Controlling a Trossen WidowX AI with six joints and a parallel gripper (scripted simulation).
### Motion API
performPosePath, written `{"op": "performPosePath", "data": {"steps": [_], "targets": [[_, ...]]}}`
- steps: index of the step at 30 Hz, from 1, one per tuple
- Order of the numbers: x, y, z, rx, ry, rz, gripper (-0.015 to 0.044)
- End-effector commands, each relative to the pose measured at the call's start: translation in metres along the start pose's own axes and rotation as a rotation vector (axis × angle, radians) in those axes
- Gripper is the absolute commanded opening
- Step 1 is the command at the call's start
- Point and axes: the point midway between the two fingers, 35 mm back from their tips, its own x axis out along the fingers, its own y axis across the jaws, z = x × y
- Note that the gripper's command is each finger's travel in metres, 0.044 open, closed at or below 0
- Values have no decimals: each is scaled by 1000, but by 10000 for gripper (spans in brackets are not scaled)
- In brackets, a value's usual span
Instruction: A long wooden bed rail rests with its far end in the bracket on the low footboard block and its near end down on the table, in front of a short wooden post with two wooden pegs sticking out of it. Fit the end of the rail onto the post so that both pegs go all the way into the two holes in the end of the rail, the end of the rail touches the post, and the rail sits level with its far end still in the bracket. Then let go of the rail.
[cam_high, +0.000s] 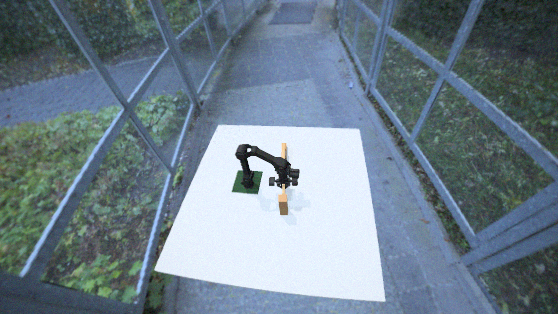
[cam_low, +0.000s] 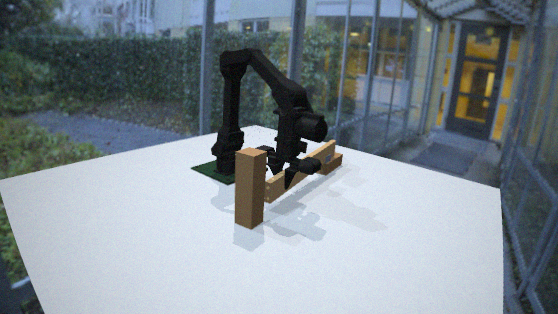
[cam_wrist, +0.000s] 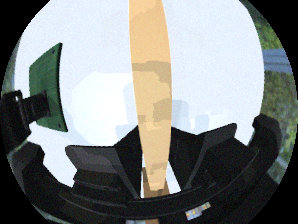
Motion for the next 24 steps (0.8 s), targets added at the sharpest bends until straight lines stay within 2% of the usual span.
{"op": "performPosePath", "data": {"steps": [1, 24], "targets": [[-6, -3, 0, 0, -5, -15, 0], [-17, -3, 0, 0, -5, -15, 0]]}}
